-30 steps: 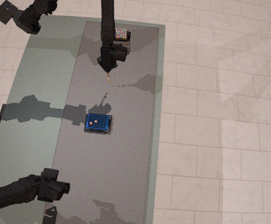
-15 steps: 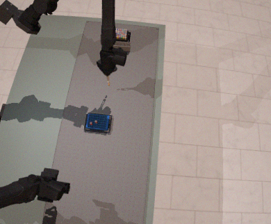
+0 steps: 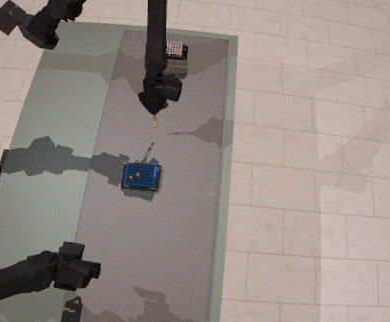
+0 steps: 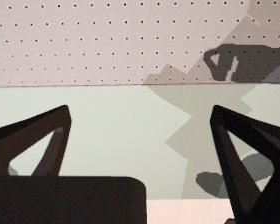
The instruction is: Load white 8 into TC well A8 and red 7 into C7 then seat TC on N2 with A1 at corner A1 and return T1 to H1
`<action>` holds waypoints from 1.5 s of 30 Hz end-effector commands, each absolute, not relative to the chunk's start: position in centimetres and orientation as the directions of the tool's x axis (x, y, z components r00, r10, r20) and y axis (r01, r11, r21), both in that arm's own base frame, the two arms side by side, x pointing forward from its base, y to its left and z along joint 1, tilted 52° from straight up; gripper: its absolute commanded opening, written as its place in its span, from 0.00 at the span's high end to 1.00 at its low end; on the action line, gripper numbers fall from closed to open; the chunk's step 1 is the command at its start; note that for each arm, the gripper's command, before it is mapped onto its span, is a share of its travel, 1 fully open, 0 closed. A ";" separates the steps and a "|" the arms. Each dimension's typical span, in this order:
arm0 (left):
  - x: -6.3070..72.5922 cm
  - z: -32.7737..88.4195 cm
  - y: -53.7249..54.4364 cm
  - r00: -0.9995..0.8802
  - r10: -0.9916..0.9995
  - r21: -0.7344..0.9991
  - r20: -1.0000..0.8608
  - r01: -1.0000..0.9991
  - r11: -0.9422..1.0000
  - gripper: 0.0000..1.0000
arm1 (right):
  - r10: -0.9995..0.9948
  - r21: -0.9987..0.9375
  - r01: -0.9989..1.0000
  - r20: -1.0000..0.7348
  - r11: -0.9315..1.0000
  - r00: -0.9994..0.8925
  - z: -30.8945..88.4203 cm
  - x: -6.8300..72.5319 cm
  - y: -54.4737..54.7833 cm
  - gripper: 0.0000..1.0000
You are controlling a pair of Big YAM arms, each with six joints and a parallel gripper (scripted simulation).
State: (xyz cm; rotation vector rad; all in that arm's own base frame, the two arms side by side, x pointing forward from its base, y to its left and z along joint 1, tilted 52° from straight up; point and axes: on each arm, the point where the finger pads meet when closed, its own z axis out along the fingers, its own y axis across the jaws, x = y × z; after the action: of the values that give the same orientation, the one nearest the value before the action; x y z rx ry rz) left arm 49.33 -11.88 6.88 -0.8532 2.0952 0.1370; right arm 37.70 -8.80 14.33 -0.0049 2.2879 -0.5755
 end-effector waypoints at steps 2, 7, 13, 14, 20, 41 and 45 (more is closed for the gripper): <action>49.5 6.4 -13.5 -0.415 -0.523 -0.195 -0.745 -0.613 0.766 0.91 | -0.190 -0.415 0.158 -0.680 0.896 -0.708 14.8 37.9 -8.7 0.00; 49.7 6.0 -14.3 -0.415 -0.523 -0.196 -0.745 -0.612 0.766 0.91 | -0.190 -0.415 0.158 -0.680 0.896 -0.708 14.8 37.9 -8.7 0.00; 49.9 5.7 -15.2 -0.415 -0.522 -0.196 -0.745 -0.612 0.766 0.91 | -0.190 -0.415 0.158 -0.680 0.896 -0.708 14.8 37.9 -8.7 0.00; 49.9 5.7 -15.2 -0.415 -0.522 -0.196 -0.745 -0.612 0.766 0.91 | -0.190 -0.415 0.158 -0.680 0.896 -0.708 14.8 37.9 -8.7 0.00; 50.0 5.4 -16.0 -0.415 -0.522 -0.196 -0.745 -0.612 0.766 0.91 | -0.190 -0.415 0.158 -0.680 0.896 -0.708 14.8 37.9 -8.7 0.00; 50.6 4.2 -18.9 -0.415 -0.522 -0.197 -0.746 -0.611 0.767 0.91 | -0.190 -0.415 0.158 -0.680 0.896 -0.708 14.8 37.9 -8.7 0.00; 50.7 3.9 -19.6 -0.415 -0.522 -0.197 -0.746 -0.611 0.767 0.91 | -0.190 -0.415 0.158 -0.680 0.896 -0.708 14.8 37.9 -8.7 0.00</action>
State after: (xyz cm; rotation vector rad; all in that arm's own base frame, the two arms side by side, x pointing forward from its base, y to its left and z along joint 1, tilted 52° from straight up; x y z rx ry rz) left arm 50.72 -18.07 4.49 -0.8521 2.0935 0.1345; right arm 37.70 -8.80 14.33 -0.0049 2.2879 -0.5755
